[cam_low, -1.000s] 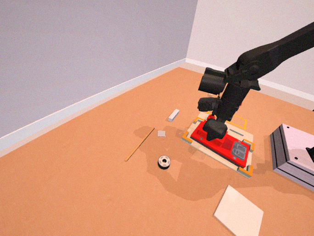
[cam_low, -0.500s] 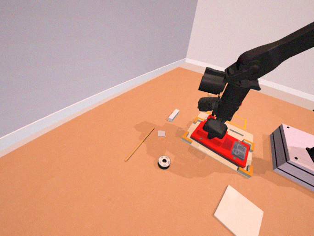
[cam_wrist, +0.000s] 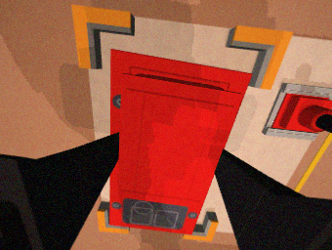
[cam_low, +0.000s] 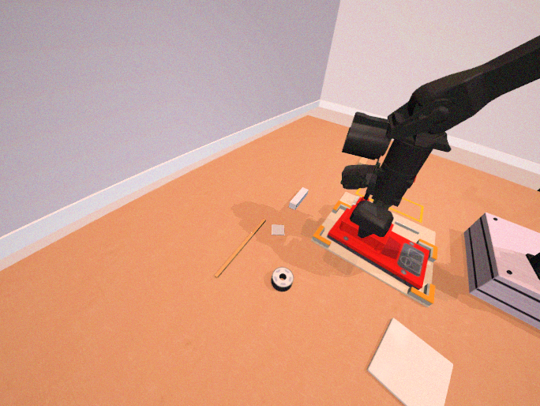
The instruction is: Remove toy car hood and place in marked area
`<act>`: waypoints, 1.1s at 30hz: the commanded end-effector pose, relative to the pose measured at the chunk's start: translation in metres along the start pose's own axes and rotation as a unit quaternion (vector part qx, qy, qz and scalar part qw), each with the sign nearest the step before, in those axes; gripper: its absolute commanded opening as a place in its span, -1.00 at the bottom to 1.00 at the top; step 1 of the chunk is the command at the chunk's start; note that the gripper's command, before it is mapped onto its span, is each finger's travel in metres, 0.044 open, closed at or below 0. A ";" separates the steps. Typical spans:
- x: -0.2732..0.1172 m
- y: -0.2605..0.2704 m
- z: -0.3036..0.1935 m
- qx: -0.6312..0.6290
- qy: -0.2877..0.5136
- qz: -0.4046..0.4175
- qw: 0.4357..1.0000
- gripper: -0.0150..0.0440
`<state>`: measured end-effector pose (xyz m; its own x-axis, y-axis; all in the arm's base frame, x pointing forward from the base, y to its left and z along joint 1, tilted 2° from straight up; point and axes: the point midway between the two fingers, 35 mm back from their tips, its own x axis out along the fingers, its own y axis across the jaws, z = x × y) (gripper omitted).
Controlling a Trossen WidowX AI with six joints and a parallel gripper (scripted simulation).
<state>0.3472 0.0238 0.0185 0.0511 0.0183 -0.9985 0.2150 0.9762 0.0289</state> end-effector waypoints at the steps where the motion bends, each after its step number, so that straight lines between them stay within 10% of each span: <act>1: -0.004 0.001 0.001 0.000 -0.002 0.002 1.000 -0.49; 33: -0.039 0.000 0.001 0.000 -0.002 0.001 1.000 -0.49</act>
<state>0.3437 0.0232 0.0449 0.0377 0.0174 -0.9991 0.2166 0.9759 0.0252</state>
